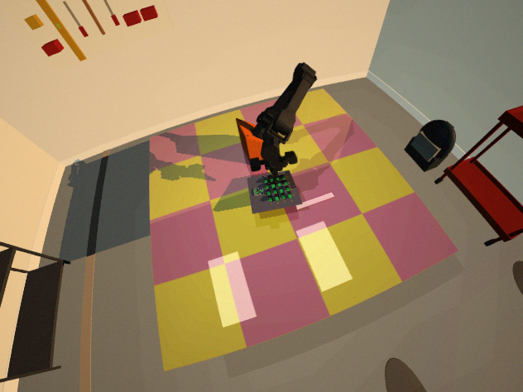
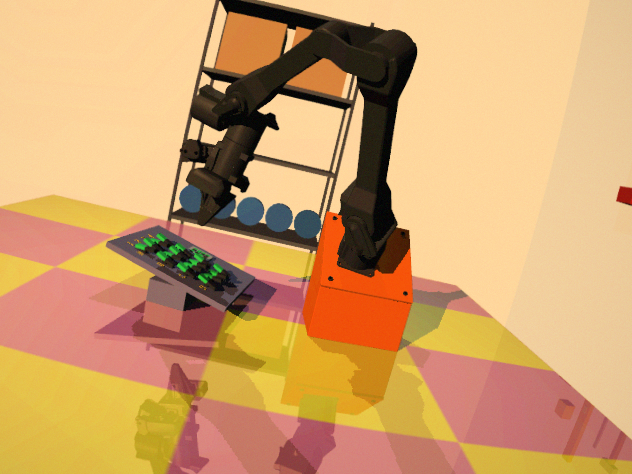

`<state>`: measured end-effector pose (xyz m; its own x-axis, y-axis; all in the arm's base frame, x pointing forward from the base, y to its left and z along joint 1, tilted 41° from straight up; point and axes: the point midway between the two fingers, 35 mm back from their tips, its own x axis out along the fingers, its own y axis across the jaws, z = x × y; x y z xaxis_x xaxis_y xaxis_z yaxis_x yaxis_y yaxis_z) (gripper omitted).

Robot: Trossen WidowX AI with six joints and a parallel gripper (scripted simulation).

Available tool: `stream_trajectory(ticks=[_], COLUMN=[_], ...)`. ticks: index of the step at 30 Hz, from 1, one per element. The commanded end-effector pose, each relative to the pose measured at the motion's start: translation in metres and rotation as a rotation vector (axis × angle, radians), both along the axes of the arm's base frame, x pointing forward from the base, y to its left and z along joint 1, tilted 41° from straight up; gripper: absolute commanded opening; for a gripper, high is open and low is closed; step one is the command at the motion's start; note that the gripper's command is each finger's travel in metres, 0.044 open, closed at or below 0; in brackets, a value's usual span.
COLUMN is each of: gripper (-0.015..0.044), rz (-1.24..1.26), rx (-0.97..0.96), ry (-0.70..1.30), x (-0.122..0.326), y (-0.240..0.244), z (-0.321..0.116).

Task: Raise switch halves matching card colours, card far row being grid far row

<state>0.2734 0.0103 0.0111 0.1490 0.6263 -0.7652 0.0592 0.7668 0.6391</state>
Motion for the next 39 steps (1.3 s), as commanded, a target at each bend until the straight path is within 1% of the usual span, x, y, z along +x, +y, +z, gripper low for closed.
stream_trajectory(ticks=[1, 5, 8, 10, 28, 39], gripper=[0.0, 0.0, 0.0, 0.0, 0.0, 0.0], rz=[0.004, 0.003, -0.009, -0.013, -0.013, -0.013], rx=[0.002, 0.002, 0.001, 0.002, 0.004, 0.004], ry=[0.012, 0.012, -0.003, -0.008, -0.008, -0.008], x=[-0.025, -0.029, -0.026, -0.026, -0.023, -0.023], y=[0.016, 0.021, 0.037, 0.042, 0.057, 0.058], z=[0.008, 0.008, -0.011, -0.017, -0.034, -0.035])
